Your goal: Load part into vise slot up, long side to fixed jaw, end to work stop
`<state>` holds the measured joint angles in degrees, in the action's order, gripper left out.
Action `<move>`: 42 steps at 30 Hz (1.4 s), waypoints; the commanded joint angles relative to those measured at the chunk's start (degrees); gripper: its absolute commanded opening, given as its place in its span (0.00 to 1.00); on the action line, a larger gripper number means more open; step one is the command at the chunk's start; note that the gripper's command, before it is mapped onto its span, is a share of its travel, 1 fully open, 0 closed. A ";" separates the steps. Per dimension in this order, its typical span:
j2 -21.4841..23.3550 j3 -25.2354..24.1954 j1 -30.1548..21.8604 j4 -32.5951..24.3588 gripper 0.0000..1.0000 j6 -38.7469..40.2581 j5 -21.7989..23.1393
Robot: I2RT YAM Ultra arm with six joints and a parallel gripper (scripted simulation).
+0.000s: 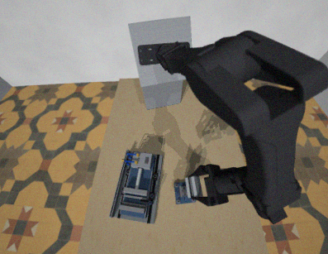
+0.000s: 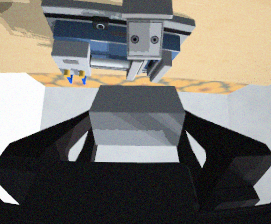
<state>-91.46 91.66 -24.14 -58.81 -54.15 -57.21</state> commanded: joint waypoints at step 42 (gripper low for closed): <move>-2.32 2.38 1.19 3.53 0.00 -1.47 -1.17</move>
<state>-94.13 91.66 -23.53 -55.72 -54.89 -57.32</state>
